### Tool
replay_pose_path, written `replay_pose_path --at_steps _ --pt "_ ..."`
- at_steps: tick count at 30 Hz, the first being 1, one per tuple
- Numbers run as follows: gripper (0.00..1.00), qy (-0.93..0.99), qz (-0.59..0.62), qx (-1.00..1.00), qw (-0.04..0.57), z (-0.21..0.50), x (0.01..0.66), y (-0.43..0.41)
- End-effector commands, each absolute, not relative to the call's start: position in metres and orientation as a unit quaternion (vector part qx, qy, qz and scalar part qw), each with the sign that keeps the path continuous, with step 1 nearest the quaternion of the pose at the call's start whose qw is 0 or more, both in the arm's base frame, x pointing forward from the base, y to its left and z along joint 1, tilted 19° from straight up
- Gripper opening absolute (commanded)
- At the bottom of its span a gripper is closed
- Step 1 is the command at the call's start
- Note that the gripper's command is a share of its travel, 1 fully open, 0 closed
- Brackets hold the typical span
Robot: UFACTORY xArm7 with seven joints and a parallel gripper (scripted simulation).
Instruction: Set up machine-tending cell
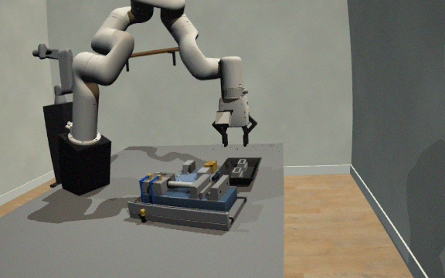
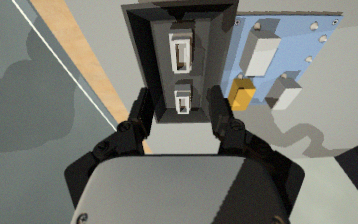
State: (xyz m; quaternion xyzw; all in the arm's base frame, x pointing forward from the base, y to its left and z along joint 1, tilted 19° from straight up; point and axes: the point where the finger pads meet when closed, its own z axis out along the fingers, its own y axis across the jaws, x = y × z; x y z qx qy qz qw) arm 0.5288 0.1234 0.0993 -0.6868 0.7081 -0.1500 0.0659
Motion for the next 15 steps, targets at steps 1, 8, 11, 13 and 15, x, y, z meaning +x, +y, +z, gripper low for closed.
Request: replay_pose_path --at_steps 1,8,11,13,15 --pt "0.69 0.708 -0.152 -0.686 0.067 0.121 0.523 0.126" --pt "0.69 0.708 -0.152 -0.686 0.067 0.141 0.517 0.129" --pt "0.69 0.708 -0.152 -0.686 0.067 0.143 0.516 0.129" --pt "0.69 0.708 -0.152 -0.686 0.067 0.145 0.515 0.130" --pt "0.69 0.708 -0.152 -0.686 0.067 0.146 0.515 0.130"
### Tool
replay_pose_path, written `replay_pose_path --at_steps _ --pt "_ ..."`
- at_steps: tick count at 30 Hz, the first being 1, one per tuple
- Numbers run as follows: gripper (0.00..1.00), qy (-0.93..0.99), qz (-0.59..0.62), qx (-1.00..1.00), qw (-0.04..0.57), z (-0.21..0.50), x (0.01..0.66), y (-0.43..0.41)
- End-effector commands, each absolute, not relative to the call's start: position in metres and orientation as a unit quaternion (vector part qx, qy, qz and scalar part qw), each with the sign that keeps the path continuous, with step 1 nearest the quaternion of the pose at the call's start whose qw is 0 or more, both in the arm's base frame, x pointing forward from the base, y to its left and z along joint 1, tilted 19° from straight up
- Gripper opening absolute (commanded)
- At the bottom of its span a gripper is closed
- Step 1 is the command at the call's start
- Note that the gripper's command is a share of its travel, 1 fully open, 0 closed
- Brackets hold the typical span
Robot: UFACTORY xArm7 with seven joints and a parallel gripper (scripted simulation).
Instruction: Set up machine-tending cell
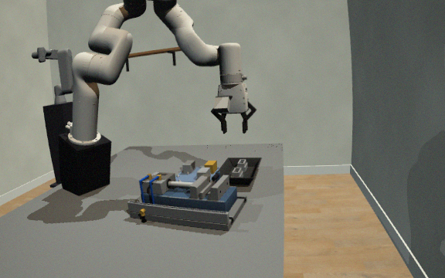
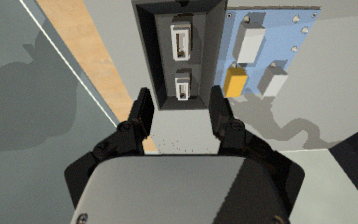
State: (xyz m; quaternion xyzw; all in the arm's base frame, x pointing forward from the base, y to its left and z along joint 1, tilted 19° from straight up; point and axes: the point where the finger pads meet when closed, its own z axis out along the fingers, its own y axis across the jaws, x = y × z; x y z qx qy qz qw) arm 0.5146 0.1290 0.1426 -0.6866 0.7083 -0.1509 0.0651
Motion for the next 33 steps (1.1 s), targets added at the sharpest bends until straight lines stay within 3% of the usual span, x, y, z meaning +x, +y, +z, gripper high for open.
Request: replay_pose_path --at_steps 1,3,4,33 --pt "0.69 0.708 -0.152 -0.686 0.067 0.1464 0.5149 0.1298" --pt "0.69 0.708 -0.152 -0.686 0.067 0.1465 0.5149 0.1298" --pt "0.00 0.708 -0.152 -0.686 0.067 0.1465 0.5149 0.1298" --pt "0.00 0.708 -0.152 -0.686 0.067 0.1465 0.5149 0.1298"
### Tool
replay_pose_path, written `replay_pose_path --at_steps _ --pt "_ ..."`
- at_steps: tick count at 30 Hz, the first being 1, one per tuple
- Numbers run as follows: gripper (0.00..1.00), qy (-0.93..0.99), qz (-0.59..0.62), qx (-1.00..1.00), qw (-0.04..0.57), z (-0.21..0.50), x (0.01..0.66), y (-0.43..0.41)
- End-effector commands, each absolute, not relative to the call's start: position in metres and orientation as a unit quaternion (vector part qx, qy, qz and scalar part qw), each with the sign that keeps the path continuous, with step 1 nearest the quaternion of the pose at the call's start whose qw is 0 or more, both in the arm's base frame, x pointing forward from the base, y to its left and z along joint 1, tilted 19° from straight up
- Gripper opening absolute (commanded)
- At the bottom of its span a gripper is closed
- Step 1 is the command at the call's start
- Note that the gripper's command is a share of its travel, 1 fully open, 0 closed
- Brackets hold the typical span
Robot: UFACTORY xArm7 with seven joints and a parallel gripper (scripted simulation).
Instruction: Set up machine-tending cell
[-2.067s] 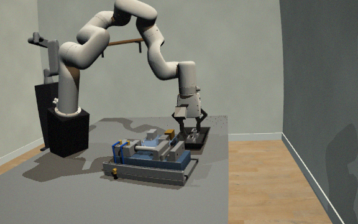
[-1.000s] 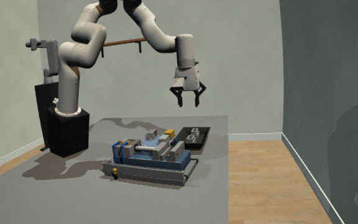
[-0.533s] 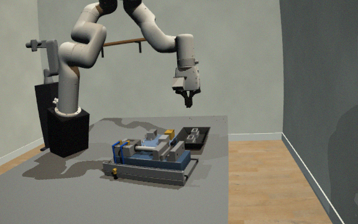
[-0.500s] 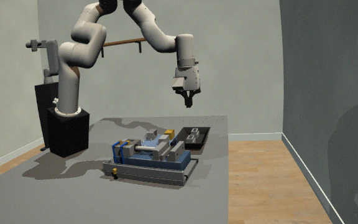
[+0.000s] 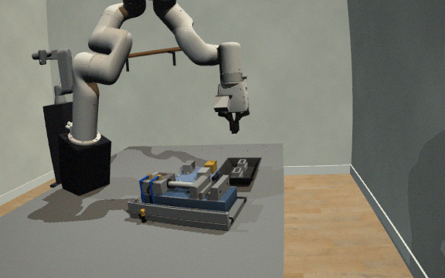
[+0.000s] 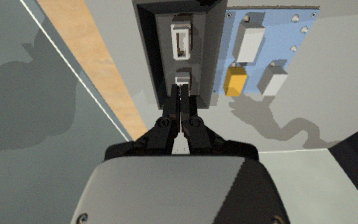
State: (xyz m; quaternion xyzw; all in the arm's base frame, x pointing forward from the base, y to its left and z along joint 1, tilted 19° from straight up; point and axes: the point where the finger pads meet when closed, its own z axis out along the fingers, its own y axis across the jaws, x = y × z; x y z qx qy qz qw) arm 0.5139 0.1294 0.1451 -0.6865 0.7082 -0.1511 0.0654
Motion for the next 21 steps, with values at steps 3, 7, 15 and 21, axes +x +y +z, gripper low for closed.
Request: replay_pose_path --at_steps 3,7,15,21 --pt "0.00 0.708 -0.152 -0.686 0.067 0.147 0.515 0.130" --pt "0.00 0.708 -0.150 -0.687 0.066 0.143 0.508 0.137" --pt "0.00 0.708 -0.143 -0.689 0.063 0.114 0.450 0.184" --pt "0.00 0.708 -0.142 -0.689 0.061 0.096 0.403 0.208"
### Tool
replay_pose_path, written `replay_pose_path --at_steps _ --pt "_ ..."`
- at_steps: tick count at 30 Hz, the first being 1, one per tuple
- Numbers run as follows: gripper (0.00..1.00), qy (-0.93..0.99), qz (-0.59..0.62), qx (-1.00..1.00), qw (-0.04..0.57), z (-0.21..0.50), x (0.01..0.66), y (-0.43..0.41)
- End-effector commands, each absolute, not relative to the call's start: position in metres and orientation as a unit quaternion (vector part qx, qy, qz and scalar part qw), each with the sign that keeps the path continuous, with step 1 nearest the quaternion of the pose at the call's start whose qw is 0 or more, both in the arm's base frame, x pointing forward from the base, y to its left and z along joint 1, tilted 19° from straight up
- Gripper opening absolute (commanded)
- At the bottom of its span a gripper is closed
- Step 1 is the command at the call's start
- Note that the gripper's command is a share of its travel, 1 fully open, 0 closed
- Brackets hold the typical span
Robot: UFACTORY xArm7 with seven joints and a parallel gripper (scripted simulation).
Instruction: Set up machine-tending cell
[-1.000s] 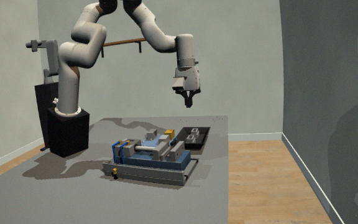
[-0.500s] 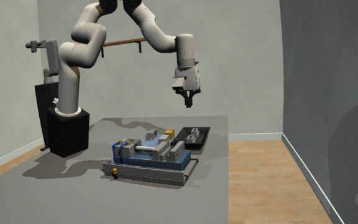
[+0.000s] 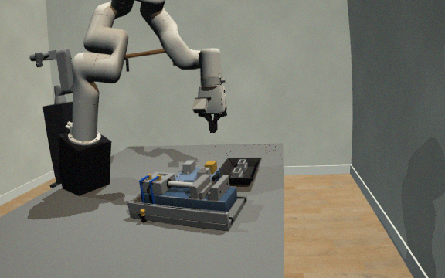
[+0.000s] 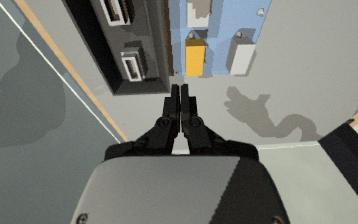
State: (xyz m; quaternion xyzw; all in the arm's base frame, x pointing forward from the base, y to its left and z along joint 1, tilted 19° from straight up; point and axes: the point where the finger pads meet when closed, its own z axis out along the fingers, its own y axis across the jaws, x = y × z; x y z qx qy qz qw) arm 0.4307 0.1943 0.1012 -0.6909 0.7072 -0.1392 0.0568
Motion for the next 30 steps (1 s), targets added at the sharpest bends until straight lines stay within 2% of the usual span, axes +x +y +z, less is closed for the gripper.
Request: replay_pose_path --at_steps 1,8,15,16,30 --pt "0.00 0.708 -0.142 -0.689 0.061 0.093 0.395 0.212" --pt "0.00 0.708 -0.148 -0.688 0.064 0.075 0.336 0.226" --pt "0.00 0.708 -0.152 -0.687 0.067 0.070 0.315 0.227" --pt "0.69 0.708 -0.152 -0.687 0.067 0.070 0.315 0.227" --pt "0.69 0.708 -0.152 -0.687 0.067 0.070 0.315 0.227"
